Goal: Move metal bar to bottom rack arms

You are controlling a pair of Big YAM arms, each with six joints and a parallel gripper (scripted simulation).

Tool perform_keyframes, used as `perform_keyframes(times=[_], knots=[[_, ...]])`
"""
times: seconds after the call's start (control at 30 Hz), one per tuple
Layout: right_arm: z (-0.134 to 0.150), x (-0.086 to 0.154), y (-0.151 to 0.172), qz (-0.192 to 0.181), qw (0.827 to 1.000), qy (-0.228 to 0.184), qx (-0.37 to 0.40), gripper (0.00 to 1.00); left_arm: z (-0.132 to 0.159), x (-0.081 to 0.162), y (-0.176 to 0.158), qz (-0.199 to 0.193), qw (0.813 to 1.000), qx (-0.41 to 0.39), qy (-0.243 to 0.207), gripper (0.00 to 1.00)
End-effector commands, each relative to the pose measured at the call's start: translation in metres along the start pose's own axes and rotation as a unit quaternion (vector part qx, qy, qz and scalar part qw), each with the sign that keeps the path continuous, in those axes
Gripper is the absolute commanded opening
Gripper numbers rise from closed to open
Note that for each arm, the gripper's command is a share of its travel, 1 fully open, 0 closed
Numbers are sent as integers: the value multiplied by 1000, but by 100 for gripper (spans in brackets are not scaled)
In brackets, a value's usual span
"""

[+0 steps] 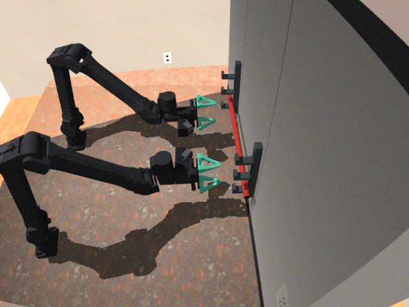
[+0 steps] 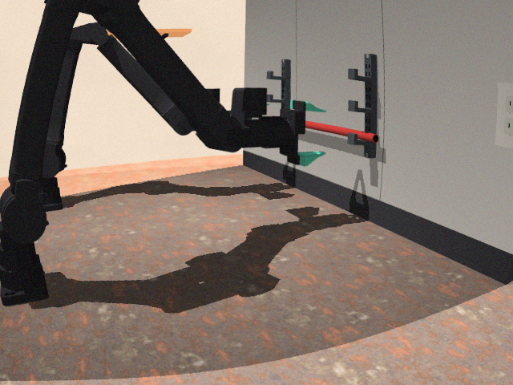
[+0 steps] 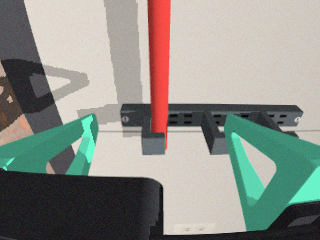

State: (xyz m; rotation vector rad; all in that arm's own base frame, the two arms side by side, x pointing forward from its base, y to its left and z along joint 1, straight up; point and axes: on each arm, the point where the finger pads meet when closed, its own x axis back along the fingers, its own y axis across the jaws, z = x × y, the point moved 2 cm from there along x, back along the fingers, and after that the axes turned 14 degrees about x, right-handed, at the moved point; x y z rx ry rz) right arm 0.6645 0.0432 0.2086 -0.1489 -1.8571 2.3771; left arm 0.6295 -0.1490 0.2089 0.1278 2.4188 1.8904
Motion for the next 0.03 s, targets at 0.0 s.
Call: perform_keyframes(times=[0.0], knots=[[1, 4, -17, 22, 1000, 3, -4, 100, -13, 5, 19, -23, 1000, 5, -12, 100]])
